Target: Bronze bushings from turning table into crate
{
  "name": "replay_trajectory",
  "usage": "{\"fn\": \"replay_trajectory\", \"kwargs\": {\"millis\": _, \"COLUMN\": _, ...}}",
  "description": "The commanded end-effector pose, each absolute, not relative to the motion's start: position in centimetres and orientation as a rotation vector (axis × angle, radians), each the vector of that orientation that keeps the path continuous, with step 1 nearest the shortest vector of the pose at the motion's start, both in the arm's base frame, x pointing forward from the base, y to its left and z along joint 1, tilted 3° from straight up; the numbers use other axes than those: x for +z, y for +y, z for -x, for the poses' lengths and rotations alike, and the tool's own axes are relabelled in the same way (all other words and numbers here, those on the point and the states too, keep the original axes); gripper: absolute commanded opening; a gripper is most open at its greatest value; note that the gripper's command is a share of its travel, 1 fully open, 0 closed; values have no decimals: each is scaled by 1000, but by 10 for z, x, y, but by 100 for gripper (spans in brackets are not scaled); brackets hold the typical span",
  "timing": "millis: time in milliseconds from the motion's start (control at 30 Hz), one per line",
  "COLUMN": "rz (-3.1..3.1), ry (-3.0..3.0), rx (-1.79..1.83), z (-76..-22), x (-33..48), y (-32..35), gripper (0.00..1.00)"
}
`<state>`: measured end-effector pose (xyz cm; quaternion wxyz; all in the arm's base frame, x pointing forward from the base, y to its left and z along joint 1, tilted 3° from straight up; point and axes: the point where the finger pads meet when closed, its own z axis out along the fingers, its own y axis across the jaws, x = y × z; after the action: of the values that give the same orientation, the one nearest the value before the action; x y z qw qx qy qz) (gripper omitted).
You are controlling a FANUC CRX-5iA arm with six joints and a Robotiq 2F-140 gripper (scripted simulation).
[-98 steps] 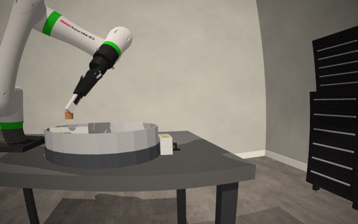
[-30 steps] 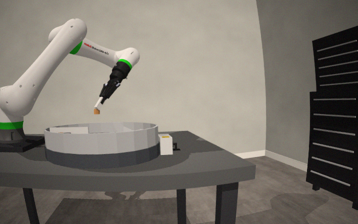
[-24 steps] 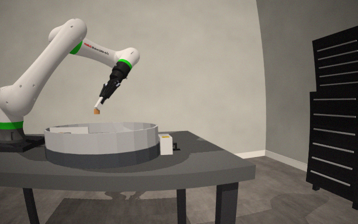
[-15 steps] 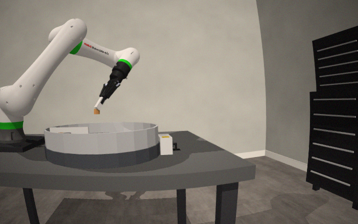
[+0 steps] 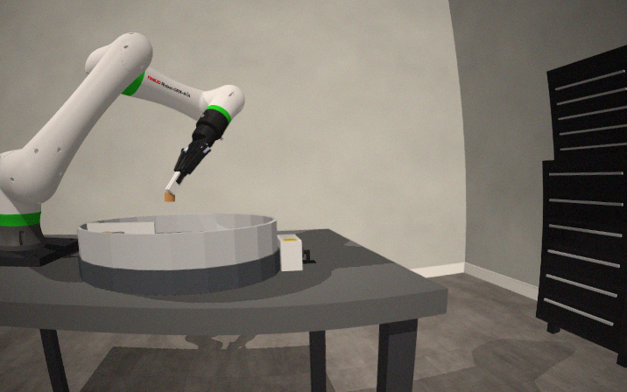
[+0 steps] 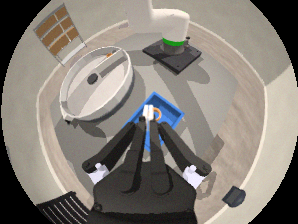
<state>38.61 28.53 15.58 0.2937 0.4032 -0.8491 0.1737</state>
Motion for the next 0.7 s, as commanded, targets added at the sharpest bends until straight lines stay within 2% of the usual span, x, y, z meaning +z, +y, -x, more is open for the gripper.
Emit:
{"fn": "replay_trajectory", "kwargs": {"millis": 0, "rz": -1074, "ry": -2261, "rx": 462, "z": -387, "x": 145, "y": 285, "gripper": 0}}
{"fn": "replay_trajectory", "kwargs": {"millis": 267, "rz": -1074, "ry": -2261, "rx": 462, "z": -388, "x": 100, "y": 284, "gripper": 0}}
{"fn": "replay_trajectory", "kwargs": {"millis": 667, "rz": -1074, "ry": -2261, "rx": 462, "z": -389, "x": 87, "y": 284, "gripper": 0}}
